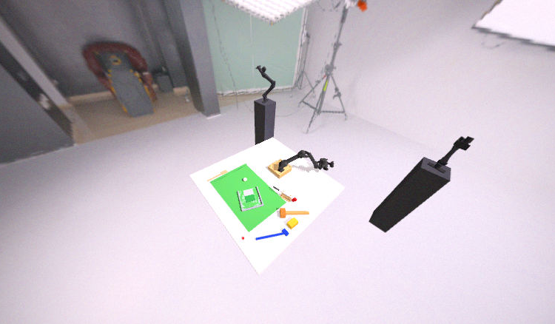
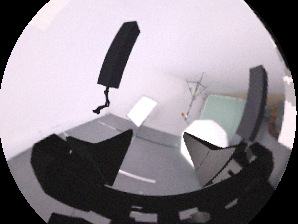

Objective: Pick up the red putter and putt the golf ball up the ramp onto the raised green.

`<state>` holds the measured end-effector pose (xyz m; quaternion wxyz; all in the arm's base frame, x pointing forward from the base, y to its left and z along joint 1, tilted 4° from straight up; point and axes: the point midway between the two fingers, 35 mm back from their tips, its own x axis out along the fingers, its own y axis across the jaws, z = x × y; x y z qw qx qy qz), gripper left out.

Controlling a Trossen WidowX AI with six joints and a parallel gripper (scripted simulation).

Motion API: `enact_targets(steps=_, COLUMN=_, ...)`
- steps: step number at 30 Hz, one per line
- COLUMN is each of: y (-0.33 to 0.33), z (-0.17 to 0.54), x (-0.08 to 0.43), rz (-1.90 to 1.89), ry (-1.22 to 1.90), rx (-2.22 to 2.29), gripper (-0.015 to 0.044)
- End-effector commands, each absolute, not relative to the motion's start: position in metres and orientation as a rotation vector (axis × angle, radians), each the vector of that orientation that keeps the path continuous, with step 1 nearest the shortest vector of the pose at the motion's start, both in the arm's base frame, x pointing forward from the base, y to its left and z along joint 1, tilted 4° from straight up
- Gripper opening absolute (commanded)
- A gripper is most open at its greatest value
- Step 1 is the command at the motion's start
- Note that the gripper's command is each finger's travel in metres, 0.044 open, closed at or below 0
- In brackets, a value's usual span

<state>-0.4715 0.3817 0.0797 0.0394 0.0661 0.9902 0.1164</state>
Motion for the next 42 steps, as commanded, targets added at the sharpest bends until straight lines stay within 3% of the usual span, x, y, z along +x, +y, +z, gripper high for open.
enact_targets(steps=1, y=0.384, z=0.080, x=-0.469, rz=0.369, ry=3.029, rx=0.210, gripper=0.0426)
enact_targets(steps=11, y=0.478, z=0.087, x=-0.348, rz=0.894, ry=2.595, rx=0.491, gripper=0.0440)
enact_targets(steps=22, y=0.531, z=0.087, x=-0.199, rz=1.162, ry=2.066, rx=0.538, gripper=0.0440)
enact_targets(steps=32, y=0.533, z=0.089, x=-0.055, rz=1.237, ry=1.618, rx=0.419, gripper=0.0440)
enact_targets(steps=42, y=0.489, z=0.084, x=0.077, rz=1.212, ry=1.275, rx=0.142, gripper=0.0440)
